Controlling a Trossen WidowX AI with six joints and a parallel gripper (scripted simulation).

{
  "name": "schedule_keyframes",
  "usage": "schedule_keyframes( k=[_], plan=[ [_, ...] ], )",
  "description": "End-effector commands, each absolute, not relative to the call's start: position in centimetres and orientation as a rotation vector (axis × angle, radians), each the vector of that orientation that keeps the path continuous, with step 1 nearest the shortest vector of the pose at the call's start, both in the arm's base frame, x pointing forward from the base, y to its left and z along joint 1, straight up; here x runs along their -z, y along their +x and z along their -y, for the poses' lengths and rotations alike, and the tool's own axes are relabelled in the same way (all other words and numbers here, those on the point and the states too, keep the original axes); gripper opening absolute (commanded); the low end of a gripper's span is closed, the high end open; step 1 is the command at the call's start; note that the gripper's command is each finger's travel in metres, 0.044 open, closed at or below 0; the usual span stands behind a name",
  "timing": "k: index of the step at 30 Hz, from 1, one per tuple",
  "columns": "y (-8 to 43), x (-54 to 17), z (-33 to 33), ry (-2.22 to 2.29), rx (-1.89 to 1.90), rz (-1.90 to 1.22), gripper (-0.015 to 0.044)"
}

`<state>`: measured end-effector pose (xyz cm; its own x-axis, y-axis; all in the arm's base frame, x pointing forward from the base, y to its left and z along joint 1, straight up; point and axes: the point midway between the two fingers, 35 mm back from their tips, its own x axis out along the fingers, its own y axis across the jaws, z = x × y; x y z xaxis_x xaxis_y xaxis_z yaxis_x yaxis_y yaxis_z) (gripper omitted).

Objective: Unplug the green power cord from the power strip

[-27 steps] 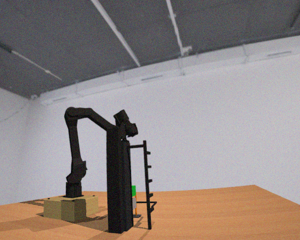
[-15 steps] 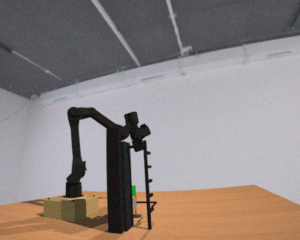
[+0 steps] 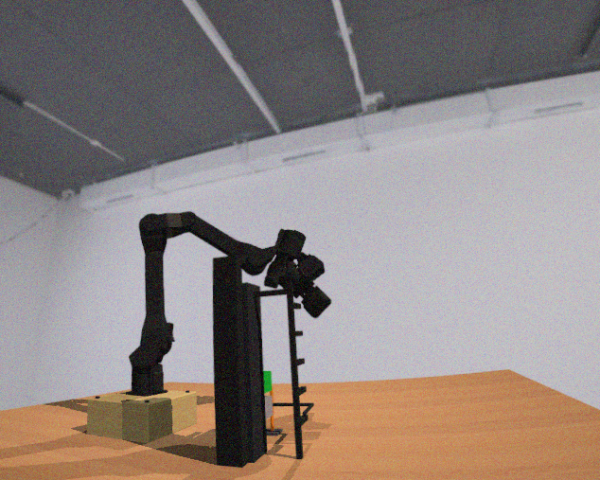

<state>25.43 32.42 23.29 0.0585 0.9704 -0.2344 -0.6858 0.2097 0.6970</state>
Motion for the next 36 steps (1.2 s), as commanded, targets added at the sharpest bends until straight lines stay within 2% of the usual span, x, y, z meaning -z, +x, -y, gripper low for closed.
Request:
schedule_keyframes(
  k=[1, 12, 25, 36],
  plan=[
    [30.5, -18.9, -27.8, 0.070, -1.112, -0.681, 0.0160],
    [32.6, -12.5, -18.2, -0.577, -0.982, -0.796, 0.0160],
    [28.5, -9.1, -5.8, -1.283, -1.254, -1.098, 0.0160],
    [28.0, -9.1, -5.0, -1.323, -1.294, -1.118, 0.0160]
  ],
)
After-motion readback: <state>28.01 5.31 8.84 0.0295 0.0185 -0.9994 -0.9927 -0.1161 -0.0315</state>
